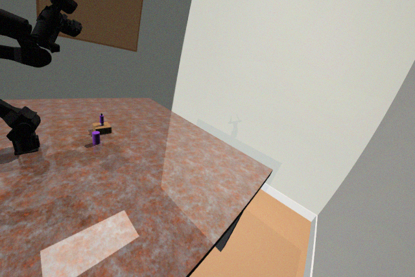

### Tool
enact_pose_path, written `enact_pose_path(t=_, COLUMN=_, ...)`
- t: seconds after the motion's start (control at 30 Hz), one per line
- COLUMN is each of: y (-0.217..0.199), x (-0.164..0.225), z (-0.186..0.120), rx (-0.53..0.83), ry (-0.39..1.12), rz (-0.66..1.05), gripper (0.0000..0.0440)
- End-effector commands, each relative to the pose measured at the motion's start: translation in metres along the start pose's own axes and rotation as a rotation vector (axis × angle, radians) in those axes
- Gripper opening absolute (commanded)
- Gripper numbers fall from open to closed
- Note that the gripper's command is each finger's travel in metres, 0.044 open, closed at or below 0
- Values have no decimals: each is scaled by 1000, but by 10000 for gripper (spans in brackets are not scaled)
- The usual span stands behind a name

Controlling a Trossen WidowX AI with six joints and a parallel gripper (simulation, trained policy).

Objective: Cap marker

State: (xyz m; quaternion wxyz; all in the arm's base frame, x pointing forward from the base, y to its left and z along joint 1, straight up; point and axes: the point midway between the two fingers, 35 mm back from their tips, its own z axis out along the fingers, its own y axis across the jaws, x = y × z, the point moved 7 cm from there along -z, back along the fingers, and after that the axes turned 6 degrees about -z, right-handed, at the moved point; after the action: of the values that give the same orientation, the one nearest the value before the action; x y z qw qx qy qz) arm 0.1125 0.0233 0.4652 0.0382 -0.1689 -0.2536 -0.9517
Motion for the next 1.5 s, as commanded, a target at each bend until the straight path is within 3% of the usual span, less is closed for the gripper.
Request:
enact_pose_path(t=0.0, y=0, x=-1, z=0, rx=0, ry=-11, rz=4, gripper=377)
enact_pose_path(t=0.17, y=3, x=-7, z=4, rx=2, ry=-73, rz=32, gripper=255)
enact_pose_path(t=0.23, y=4, x=-9, z=5, rx=4, ry=-99, rz=43, gripper=226)
enact_pose_path(t=1.0, y=10, x=-27, z=12, rx=59, ry=-388, rz=88, gripper=303)
enact_pose_path(t=1.47, y=11, x=-40, z=6, rx=82, ry=-561, rz=118, gripper=325)
